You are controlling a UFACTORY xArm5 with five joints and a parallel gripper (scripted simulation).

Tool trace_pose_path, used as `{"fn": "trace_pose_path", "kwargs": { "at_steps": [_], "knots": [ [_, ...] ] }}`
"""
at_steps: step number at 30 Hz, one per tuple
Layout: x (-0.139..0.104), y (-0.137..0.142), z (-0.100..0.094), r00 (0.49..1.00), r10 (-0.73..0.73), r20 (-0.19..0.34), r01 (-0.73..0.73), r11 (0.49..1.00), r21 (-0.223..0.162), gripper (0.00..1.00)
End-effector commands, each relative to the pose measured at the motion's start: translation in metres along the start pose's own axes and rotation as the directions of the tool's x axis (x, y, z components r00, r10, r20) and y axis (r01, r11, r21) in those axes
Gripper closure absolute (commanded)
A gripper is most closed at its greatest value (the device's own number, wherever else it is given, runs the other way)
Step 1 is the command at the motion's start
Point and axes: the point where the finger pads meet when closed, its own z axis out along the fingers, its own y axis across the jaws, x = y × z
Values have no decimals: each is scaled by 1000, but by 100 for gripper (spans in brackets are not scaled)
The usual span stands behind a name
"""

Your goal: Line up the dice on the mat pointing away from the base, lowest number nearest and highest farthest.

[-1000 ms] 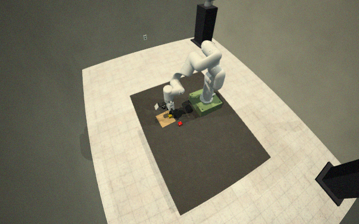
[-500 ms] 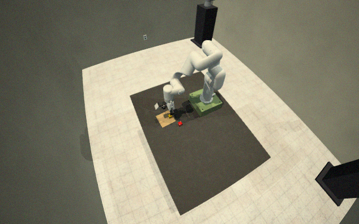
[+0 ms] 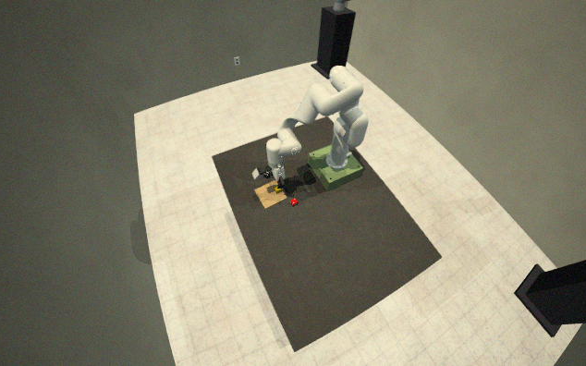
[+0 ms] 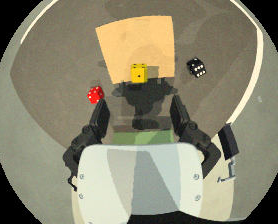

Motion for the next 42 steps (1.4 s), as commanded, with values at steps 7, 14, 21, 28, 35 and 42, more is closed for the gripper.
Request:
{"fn": "trace_pose_path", "kwargs": {
  "at_steps": [7, 14, 21, 28, 35, 42],
  "knots": [
    [0, -5, -1, 990, -141, -3, 141, 990, 0, 0],
    [-3, -15, 0, 921, -388, -3, 388, 921, -1, 0],
    [-5, -23, 1, 813, -582, -3, 582, 813, -2, 0],
    [-8, -31, 1, 679, -734, -2, 734, 679, -2, 0],
    [-10, -38, 2, 526, -851, -2, 851, 526, -2, 0],
    [-14, -46, 3, 307, -952, -1, 952, 307, -3, 0]
  ]
}}
